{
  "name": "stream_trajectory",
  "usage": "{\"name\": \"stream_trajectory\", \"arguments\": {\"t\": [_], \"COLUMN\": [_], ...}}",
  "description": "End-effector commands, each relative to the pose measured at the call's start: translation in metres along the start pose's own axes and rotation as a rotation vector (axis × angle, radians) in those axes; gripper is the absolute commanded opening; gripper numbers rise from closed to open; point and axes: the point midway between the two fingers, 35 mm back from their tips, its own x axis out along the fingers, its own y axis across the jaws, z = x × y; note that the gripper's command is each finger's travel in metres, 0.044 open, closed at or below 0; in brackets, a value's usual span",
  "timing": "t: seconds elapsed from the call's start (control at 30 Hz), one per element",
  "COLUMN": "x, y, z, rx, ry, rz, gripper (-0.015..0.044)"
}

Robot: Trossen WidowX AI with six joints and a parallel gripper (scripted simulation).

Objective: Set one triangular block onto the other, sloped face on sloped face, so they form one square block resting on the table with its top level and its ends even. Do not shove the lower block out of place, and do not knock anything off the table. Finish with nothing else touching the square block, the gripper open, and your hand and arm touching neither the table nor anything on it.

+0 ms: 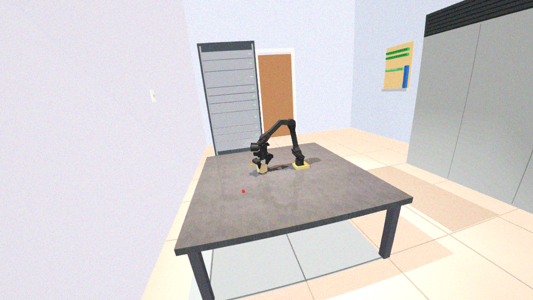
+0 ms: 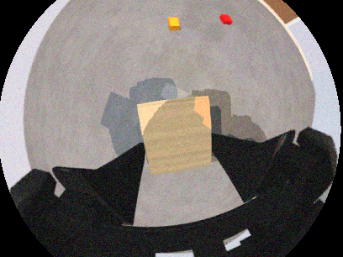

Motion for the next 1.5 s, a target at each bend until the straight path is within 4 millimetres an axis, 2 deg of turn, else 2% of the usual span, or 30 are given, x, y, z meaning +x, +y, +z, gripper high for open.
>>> {"name": "stream_trajectory", "arguments": {"t": [0.0,0.27,0.33,0.5,0.57,0.7,0.73,1.47], "x": [0.0,-0.002,-0.019,-0.099,-0.11,-0.11,-0.104,-0.104], "y": [0.0,0.0,0.003,0.002,0.0,0.0,0.004,0.004], "z": [0.0,0.0,0.002,0.001,0.0,0.0,0.002,0.002], "rx": [0.0,0.0,0.0,0.0,0.0,0.0,-0.003,-0.003], "ry": [0.0,0.0,0.0,0.002,0.002,0.002,-0.005,-0.005], "rz": [-0.001,-0.001,0.0,0.0,-0.001,-0.001,0.018,0.018], "gripper": [0.044,0.044,0.044,0.044,0.044,0.044,0.044,0.044]}}
